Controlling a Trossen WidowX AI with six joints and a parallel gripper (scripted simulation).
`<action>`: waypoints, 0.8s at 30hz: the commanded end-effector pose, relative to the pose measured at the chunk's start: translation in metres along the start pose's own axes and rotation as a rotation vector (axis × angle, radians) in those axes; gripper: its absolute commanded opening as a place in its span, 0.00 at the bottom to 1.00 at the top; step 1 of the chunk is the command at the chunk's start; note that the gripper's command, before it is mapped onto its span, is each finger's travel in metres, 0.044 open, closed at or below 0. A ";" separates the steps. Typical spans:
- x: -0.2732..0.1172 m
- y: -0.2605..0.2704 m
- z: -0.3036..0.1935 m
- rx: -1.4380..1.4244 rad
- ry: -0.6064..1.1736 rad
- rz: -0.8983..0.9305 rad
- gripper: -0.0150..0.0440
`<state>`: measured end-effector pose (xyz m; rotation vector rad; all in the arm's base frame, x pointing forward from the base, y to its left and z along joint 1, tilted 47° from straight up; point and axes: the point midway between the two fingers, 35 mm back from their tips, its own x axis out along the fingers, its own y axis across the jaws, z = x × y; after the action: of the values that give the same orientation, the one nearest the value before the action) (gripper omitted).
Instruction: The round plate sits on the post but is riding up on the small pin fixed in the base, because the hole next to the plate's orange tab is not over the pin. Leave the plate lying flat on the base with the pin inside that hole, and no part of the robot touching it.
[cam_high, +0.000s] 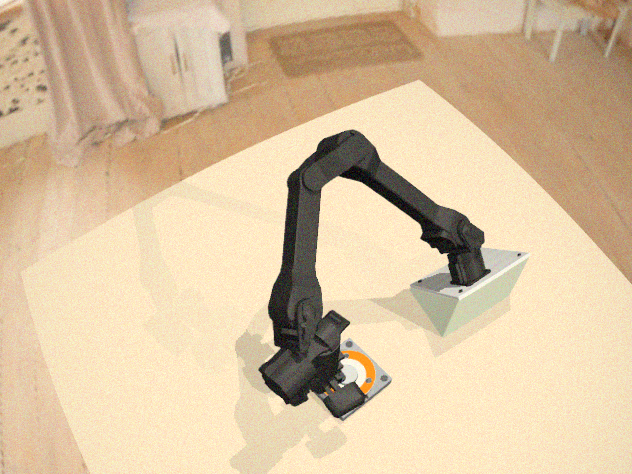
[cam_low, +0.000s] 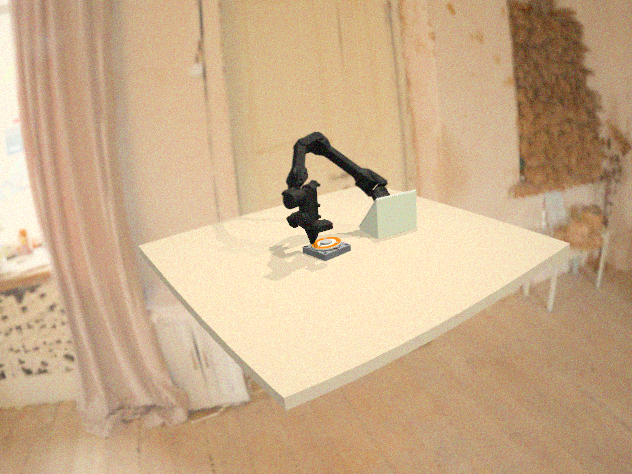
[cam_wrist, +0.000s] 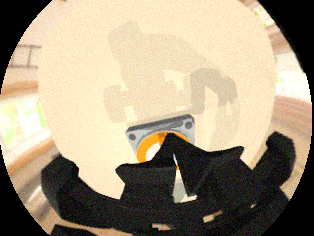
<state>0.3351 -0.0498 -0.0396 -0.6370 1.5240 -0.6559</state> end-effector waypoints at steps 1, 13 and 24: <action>0.001 0.007 0.000 0.001 0.004 0.008 0.25; 0.001 0.020 -0.002 0.001 0.004 0.008 0.25; 0.000 0.032 -0.007 0.001 0.004 0.009 0.25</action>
<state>0.3326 -0.0305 -0.0573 -0.6321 1.5176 -0.6538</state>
